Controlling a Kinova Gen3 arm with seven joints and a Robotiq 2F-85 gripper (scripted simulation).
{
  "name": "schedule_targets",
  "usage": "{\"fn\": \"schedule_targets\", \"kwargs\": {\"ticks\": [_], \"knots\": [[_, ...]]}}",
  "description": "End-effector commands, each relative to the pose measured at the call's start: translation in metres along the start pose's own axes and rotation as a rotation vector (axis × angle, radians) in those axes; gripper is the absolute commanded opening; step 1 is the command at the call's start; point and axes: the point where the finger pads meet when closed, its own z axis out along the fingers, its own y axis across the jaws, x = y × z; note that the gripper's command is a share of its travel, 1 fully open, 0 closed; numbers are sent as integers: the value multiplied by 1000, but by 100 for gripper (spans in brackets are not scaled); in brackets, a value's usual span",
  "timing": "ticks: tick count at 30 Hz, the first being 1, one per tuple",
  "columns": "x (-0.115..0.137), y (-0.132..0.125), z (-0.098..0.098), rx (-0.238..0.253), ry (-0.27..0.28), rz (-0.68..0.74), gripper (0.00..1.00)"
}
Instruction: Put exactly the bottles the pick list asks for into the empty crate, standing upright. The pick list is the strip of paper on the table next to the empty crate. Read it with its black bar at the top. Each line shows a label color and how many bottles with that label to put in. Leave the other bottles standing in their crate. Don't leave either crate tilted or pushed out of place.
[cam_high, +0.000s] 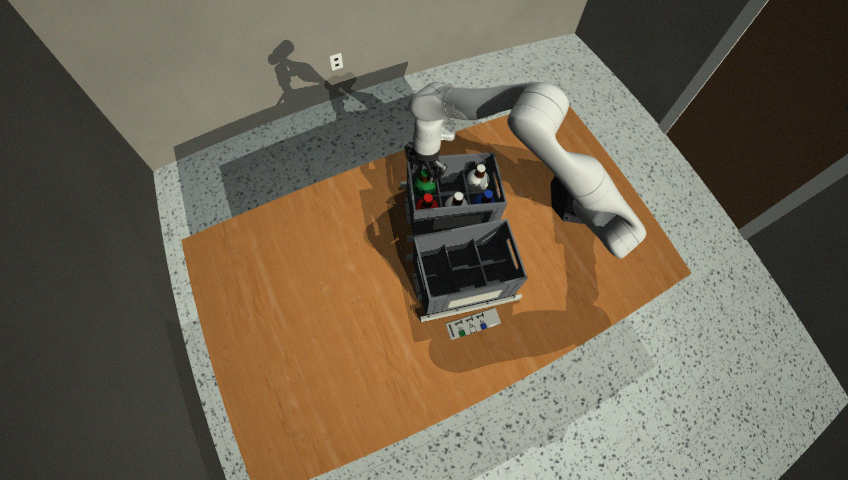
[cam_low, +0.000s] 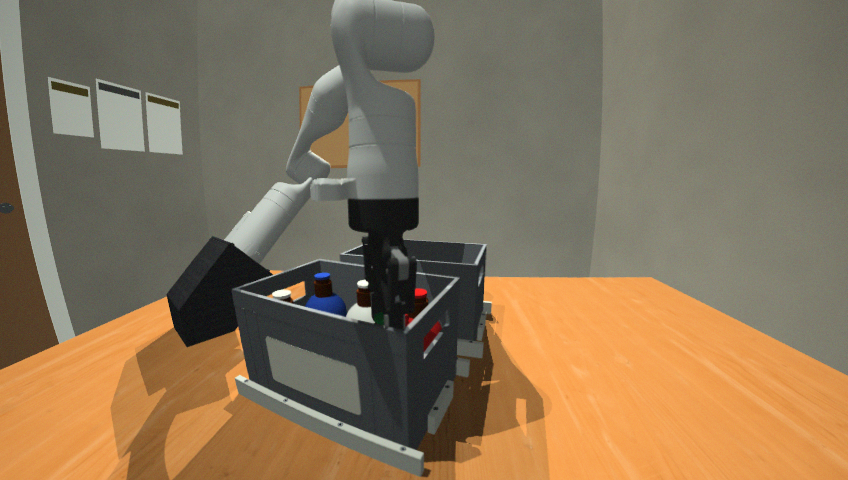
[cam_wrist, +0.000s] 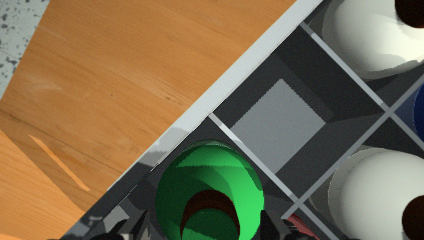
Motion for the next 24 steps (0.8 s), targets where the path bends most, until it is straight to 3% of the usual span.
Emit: {"fn": "schedule_targets", "kwargs": {"ticks": [1,16,17,24], "knots": [[-2,1,8,-3,-2,-9,67],[0,0,4,-2,-1,-2,67],[-1,1,-1,-4,-1,-8,48],[0,0,1,-2,-1,-2,48]]}}
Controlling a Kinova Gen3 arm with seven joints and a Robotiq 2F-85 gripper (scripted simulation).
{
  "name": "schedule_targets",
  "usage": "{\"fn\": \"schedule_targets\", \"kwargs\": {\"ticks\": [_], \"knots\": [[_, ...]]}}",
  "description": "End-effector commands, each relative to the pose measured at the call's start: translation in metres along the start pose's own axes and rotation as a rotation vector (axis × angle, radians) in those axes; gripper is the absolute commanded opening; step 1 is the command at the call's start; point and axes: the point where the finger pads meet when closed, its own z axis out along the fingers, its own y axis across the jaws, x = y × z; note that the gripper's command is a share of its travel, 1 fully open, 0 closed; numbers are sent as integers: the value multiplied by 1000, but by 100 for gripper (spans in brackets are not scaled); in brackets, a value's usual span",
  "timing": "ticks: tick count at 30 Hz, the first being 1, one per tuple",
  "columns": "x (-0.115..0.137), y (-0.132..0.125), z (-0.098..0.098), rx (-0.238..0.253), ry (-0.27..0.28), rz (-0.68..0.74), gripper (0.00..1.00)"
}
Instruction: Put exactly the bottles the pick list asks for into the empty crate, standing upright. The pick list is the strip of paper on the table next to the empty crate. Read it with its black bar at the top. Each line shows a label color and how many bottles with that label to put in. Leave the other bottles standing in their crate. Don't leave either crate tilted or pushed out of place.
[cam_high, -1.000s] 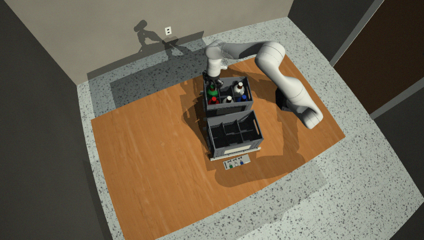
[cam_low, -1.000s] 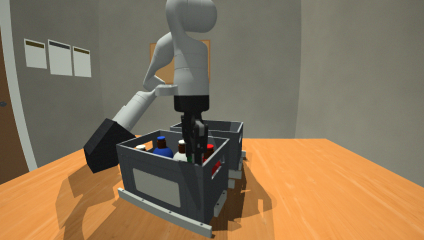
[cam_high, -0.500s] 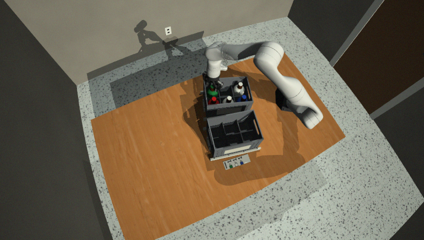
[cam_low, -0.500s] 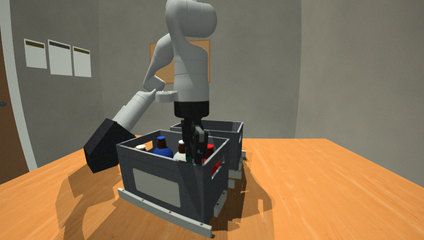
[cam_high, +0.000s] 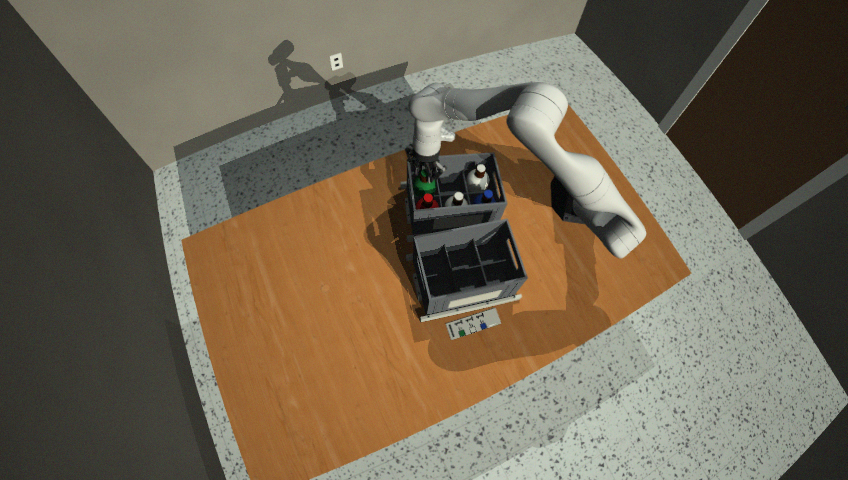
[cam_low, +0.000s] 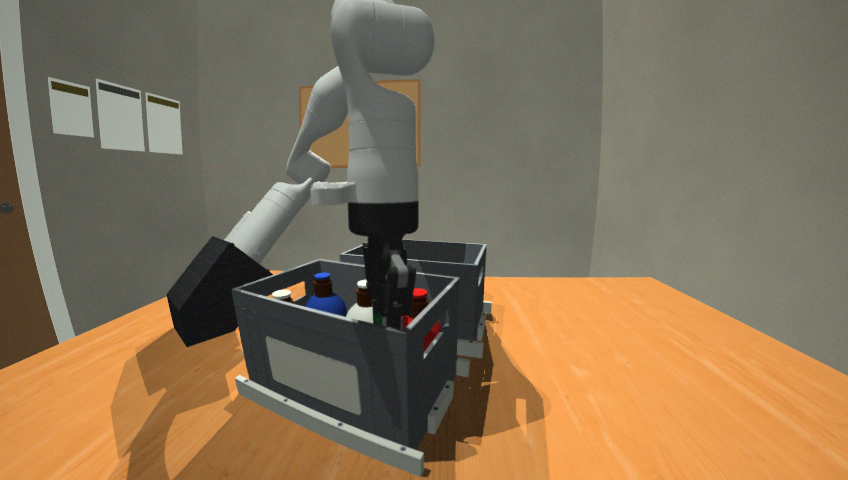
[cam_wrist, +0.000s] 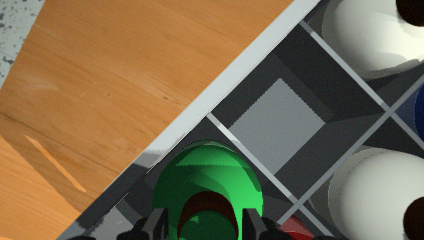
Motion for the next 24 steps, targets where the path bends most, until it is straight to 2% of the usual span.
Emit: {"fn": "schedule_targets", "kwargs": {"ticks": [1,24], "knots": [[0,-1,-3,3,0,-2,48],[0,-1,-3,3,0,-2,42]]}}
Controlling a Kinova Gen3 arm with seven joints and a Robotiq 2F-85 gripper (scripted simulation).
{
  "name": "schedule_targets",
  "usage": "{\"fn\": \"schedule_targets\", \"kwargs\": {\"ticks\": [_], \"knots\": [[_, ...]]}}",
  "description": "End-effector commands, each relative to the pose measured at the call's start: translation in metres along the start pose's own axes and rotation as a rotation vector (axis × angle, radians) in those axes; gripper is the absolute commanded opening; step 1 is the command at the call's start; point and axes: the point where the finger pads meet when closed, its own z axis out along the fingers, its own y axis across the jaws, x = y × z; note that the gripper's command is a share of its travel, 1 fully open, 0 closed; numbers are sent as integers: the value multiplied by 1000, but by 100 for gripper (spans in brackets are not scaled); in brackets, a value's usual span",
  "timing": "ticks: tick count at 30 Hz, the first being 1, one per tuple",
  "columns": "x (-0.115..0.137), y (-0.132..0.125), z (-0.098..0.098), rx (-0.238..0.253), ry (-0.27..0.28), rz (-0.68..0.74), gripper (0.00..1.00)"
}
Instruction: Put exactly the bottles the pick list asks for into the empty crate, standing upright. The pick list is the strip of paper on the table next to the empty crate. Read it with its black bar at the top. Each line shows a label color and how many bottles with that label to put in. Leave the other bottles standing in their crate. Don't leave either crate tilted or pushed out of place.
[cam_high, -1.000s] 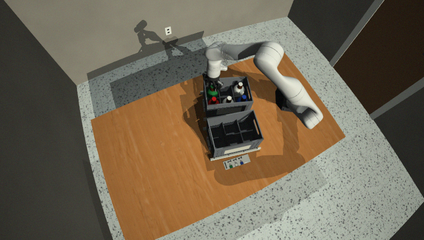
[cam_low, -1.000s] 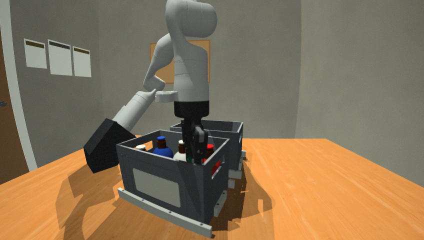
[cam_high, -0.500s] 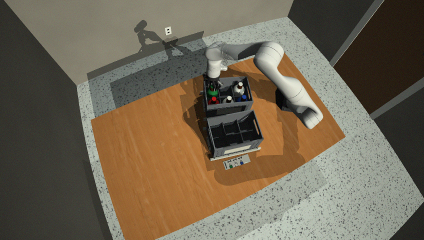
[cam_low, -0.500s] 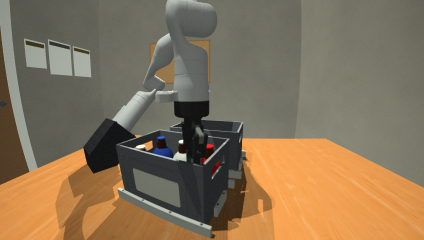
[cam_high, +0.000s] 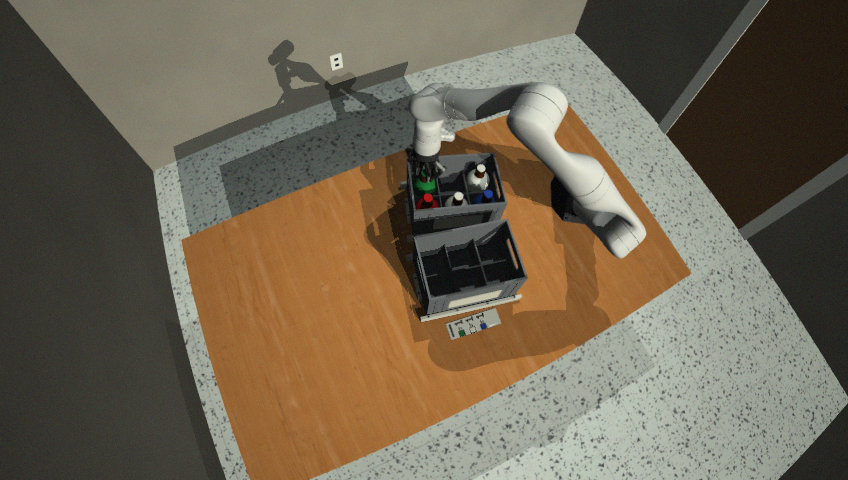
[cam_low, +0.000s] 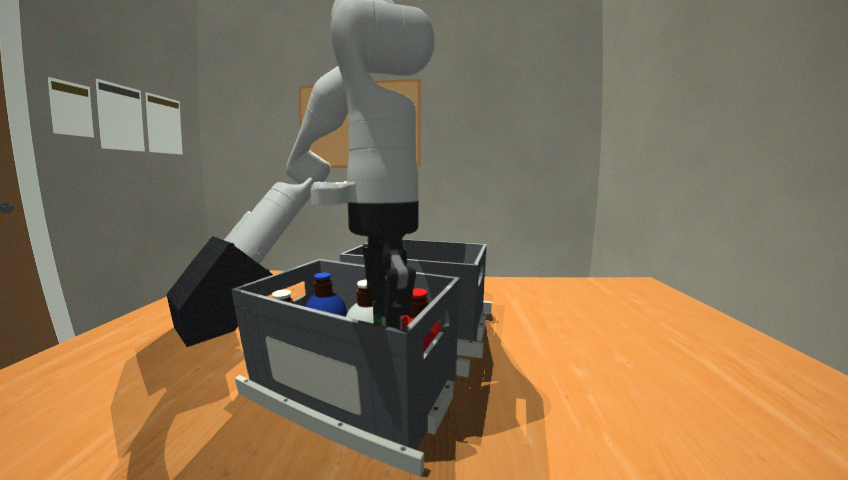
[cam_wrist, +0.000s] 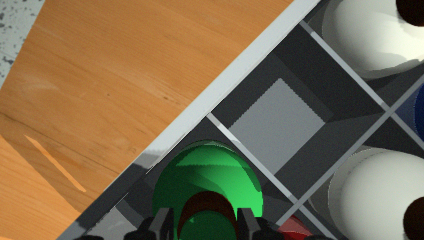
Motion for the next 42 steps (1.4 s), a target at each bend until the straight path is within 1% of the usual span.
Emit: {"fn": "schedule_targets", "kwargs": {"ticks": [1,16,36,37,40,42], "knots": [[0,-1,-3,3,0,-2,42],[0,-1,-3,3,0,-2,37],[0,-1,-3,3,0,-2,37],[0,-1,-8,3,0,-7,37],[1,-1,-13,4,3,-4,37],[1,-1,-13,4,3,-4,37]]}}
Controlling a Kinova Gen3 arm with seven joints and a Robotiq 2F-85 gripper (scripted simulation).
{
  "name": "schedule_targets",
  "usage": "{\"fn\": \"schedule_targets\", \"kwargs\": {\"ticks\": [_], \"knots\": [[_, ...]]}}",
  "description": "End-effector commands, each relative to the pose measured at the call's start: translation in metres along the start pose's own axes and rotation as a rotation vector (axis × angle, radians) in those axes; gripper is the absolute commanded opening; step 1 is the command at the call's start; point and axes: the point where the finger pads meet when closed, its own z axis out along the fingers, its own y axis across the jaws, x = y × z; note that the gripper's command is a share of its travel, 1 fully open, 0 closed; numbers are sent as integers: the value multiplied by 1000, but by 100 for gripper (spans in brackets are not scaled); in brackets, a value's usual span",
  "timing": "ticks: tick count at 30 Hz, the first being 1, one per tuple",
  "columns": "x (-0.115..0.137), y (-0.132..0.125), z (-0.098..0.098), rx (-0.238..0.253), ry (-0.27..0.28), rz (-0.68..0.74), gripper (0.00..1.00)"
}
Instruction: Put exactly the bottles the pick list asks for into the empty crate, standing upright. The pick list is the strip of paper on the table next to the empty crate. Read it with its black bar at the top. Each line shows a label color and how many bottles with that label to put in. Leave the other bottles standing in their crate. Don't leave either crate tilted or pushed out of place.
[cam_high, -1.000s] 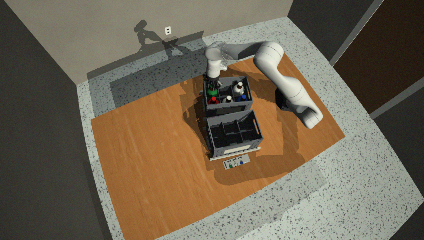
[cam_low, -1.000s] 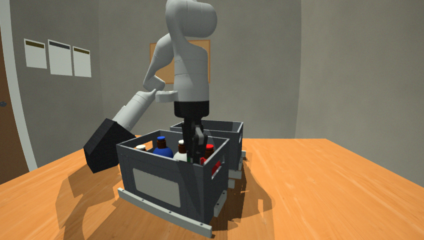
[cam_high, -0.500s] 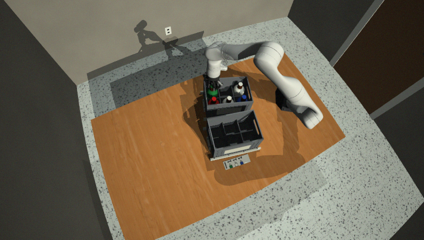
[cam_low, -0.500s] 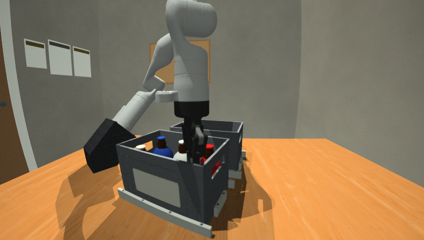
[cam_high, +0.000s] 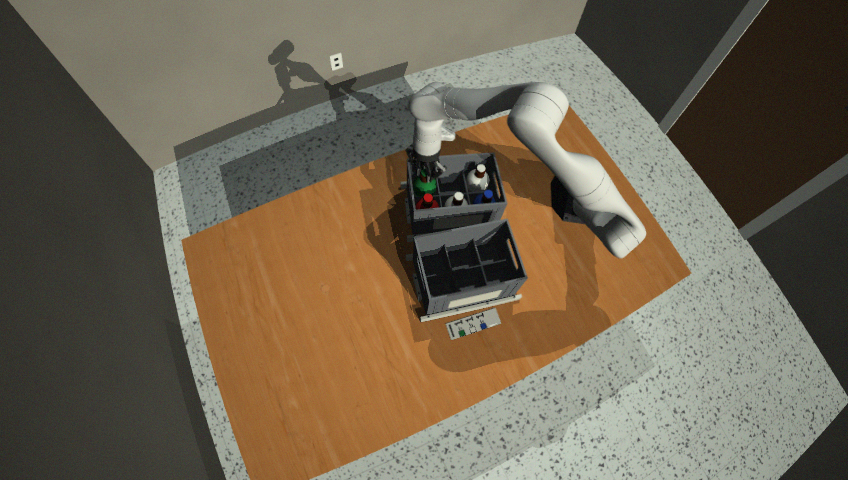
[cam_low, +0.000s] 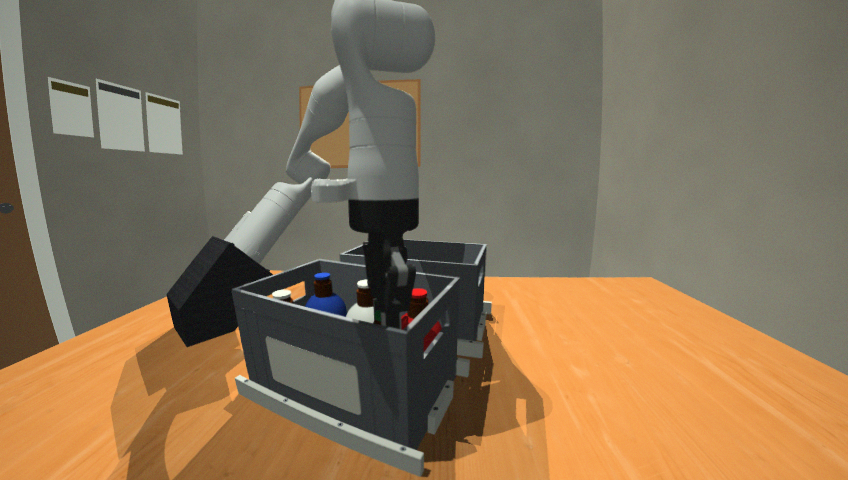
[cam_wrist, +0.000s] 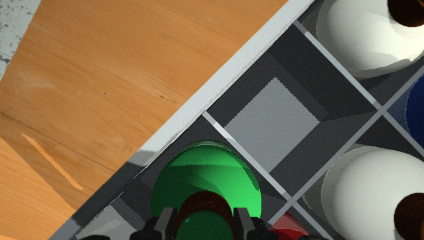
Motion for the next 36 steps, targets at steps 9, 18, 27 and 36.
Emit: {"fn": "schedule_targets", "kwargs": {"ticks": [9,18,27,36], "knots": [[3,-4,-25,14,5,3,10],[2,-3,-37,14,3,4,10],[2,-3,-52,14,4,7,10],[2,-3,-63,14,4,6,10]]}}
